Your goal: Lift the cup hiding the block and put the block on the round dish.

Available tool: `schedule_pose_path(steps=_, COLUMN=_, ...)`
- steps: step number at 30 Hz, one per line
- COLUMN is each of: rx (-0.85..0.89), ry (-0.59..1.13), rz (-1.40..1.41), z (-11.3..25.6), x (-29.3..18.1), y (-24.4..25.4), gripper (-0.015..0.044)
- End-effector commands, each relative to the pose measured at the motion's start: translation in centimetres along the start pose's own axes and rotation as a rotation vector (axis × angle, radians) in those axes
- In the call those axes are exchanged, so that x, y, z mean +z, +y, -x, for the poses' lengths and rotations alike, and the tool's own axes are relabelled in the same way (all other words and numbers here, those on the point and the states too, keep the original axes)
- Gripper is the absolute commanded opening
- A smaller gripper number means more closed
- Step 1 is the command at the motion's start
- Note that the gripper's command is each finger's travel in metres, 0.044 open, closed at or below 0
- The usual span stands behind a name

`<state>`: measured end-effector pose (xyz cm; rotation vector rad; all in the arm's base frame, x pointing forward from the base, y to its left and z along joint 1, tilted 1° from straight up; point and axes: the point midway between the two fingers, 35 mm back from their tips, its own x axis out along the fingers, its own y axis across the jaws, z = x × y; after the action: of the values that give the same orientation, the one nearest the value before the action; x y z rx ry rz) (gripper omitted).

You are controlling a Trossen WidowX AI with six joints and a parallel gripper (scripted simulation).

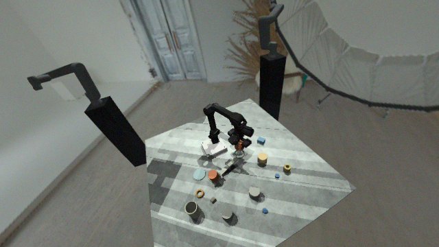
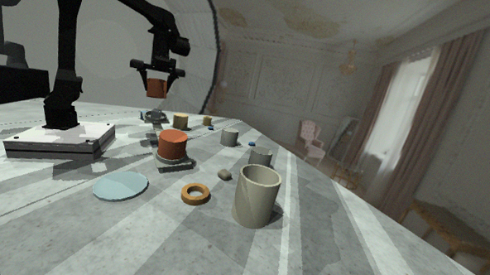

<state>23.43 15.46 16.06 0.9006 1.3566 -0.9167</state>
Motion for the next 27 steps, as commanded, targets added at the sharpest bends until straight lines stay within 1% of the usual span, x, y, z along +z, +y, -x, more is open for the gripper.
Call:
schedule_pose_path(steps=1, rx=0.001, ry=0.000, rz=0.000, z=0.0, x=0.0, y=0.0, gripper=0.0000)
schedule_pose_path(steps=18, rx=0.001, ry=0.000, rz=0.000, z=-0.1, x=-0.1, y=0.1, gripper=0.0000)
schedule_pose_path(steps=27, rx=0.006, ry=0.005, rz=-0.001, z=-3.1, x=-4.4, y=1.1, gripper=0.0000)
